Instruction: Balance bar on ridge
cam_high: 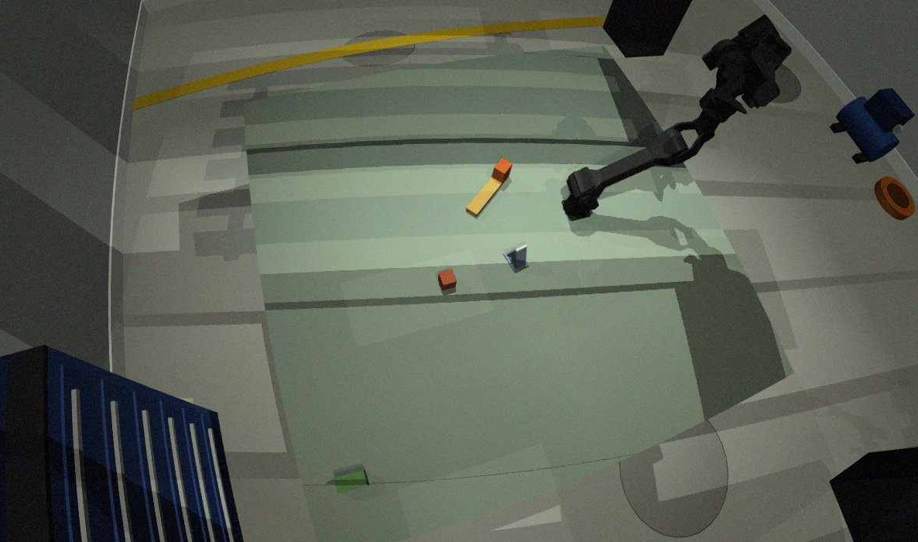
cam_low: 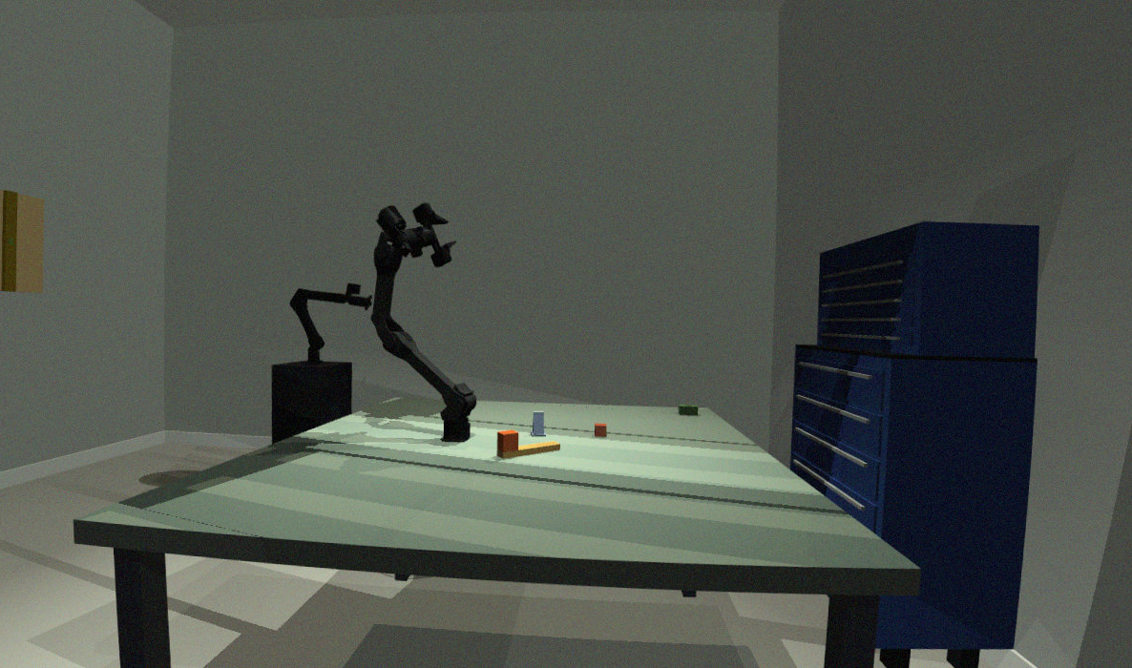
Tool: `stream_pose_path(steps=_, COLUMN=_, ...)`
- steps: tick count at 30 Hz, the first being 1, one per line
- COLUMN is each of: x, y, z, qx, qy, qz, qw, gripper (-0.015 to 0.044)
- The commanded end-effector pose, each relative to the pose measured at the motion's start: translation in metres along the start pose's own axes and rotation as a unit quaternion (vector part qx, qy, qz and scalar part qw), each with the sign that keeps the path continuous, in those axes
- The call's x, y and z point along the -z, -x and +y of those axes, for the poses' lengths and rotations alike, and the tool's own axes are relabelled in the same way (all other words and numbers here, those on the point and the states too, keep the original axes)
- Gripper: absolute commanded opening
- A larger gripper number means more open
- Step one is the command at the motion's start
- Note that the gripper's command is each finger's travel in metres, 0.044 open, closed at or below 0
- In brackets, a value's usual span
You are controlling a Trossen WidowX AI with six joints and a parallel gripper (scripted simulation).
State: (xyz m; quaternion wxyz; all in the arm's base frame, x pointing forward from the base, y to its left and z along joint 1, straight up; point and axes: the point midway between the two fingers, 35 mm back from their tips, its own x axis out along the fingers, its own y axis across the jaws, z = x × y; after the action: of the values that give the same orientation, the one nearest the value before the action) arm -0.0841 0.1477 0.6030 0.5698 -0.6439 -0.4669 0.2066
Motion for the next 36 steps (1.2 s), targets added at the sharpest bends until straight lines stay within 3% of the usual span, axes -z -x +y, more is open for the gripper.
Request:
stream_pose_path(steps=1, x=0.050, y=-0.015, z=0.017, qx=-0.017, qy=-0.064, qz=0.064, qw=0.996, gripper=0.0315)
stream_pose_path(steps=10, x=0.150, y=-0.031, z=0.074, qx=-0.066, qy=-0.208, qz=0.191, qw=0.957, gripper=0.0315)
stream_pose_path(steps=18, x=0.229, y=-0.028, z=0.148, qx=-0.127, qy=-0.311, qz=0.300, qw=0.893, gripper=0.0315)
stream_pose_path(steps=27, x=0.293, y=0.000, z=0.246, qx=-0.210, qy=-0.409, qz=0.415, qw=0.785, gripper=0.0315)
stream_pose_path(steps=36, x=0.321, y=0.045, z=0.342, qx=-0.299, qy=-0.479, qz=0.506, qw=0.652, gripper=0.0315)
